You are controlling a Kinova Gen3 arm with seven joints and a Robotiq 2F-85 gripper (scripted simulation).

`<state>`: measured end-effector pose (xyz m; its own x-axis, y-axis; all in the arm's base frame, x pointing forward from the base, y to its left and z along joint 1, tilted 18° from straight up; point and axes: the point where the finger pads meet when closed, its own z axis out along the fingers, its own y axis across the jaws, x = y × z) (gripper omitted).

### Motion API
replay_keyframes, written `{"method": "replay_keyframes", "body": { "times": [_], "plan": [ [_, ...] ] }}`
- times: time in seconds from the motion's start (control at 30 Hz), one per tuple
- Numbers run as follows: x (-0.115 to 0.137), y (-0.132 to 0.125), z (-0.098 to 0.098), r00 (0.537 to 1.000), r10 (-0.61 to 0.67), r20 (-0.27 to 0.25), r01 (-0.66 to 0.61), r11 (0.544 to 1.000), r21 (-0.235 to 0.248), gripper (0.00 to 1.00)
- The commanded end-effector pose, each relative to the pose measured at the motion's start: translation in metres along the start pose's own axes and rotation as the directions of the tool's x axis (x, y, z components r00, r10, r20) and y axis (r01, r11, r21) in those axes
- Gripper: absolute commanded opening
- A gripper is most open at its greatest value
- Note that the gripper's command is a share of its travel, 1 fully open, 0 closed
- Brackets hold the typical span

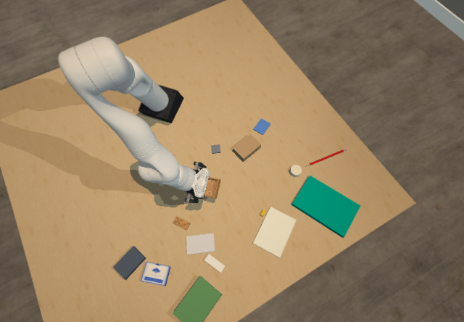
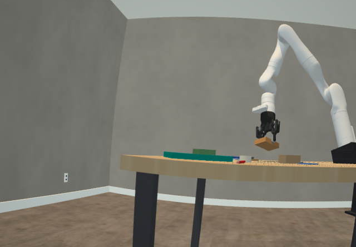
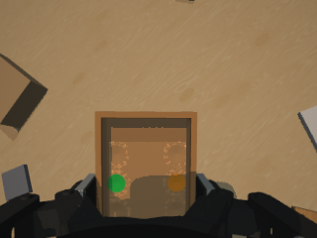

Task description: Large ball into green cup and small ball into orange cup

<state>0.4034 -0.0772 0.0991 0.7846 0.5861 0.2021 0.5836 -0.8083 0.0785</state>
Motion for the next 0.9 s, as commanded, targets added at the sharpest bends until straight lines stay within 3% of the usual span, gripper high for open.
{"method": "replay_keyframes", "body": {
  "times": [0.0,0.1,0.6,0.67,0.87],
  "plan": [
    [-0.0154,0.0117,-0.0050,0.999,0.045,-0.025,-0.045,0.999,-0.003,0.72],
    [-0.0154,0.0117,-0.0050,0.999,0.045,-0.025,-0.045,0.999,-0.003,0.72],
    [-0.0117,0.0085,-0.0045,0.986,0.061,0.156,-0.033,0.984,-0.177,0.72],
    [-0.0117,0.0085,-0.0045,0.986,0.061,0.156,-0.033,0.984,-0.177,0.72],
    [-0.0104,0.0074,-0.0040,0.974,0.074,0.216,-0.021,0.971,-0.238,0.72]
  ]
}}
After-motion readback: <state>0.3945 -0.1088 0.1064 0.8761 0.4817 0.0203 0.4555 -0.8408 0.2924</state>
